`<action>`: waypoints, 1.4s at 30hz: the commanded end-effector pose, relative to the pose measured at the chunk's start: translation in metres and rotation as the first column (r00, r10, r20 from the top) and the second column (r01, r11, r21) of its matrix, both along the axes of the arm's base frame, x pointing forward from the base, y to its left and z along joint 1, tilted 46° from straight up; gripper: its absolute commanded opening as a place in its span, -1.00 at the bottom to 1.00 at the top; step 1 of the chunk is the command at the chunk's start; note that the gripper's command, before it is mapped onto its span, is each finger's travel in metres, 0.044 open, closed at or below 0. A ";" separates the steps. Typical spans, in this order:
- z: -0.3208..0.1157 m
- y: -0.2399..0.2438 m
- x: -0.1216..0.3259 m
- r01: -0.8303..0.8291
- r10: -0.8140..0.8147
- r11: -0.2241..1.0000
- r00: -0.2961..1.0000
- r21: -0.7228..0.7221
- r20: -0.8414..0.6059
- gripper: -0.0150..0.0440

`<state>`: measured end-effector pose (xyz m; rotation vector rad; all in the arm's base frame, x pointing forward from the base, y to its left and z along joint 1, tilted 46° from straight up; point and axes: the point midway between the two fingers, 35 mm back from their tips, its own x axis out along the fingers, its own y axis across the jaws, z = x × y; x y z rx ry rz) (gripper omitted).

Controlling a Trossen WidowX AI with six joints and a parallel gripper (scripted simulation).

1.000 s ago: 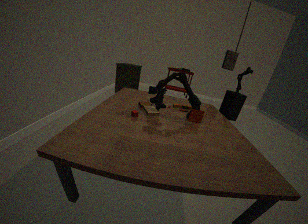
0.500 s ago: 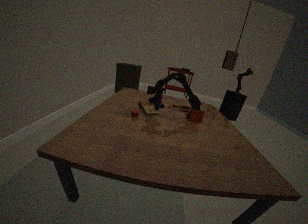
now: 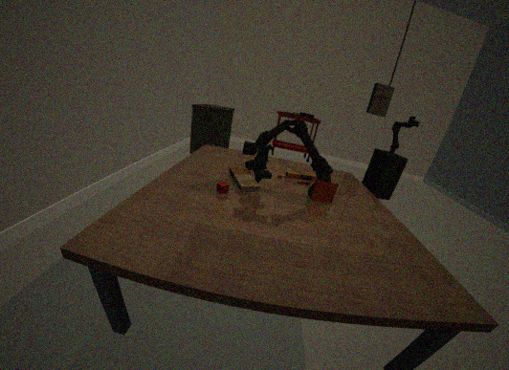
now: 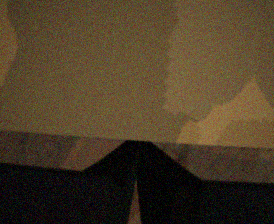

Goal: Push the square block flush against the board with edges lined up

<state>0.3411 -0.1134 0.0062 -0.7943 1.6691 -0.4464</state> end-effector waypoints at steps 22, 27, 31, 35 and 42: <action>0.008 -0.004 -0.041 0.001 -0.001 1.000 1.000 -0.001 -0.007 -0.49; 0.016 0.005 -0.035 0.005 -0.005 1.000 1.000 0.002 0.000 -0.49; 0.046 0.034 -0.032 0.002 -0.002 1.000 1.000 0.001 -0.007 -0.49; 0.046 0.034 -0.032 0.002 -0.002 1.000 1.000 0.001 -0.007 -0.49; 0.036 0.039 -0.023 0.098 -0.097 0.995 0.990 -0.008 0.102 -0.49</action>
